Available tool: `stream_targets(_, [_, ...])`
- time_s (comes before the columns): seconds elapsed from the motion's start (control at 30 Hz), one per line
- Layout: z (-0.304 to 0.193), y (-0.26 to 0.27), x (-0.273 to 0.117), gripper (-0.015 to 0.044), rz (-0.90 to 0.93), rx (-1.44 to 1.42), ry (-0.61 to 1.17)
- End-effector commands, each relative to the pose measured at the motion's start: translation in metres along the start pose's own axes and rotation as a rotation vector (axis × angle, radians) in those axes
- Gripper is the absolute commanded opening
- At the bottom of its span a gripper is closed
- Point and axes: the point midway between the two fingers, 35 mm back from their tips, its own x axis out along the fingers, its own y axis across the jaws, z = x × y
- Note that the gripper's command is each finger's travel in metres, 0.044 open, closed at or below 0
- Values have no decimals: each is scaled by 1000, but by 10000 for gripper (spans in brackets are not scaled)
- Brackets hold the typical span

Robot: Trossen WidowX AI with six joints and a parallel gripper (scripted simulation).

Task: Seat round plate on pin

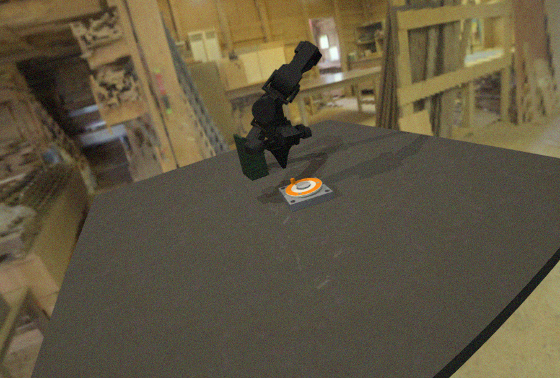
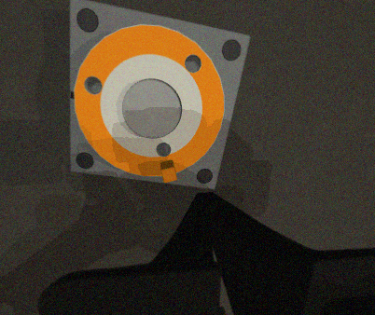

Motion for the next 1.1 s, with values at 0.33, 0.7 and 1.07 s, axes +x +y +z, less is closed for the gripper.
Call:
stream_targets(0.33, [-1, 2, 50, 0, 10, -10, 8])
stream_targets(0.7, [-6, 11, 49, 0, 10, -9, 8])
stream_targets(1.07, [-10, 20, 50, 0, 11, -9, 9])
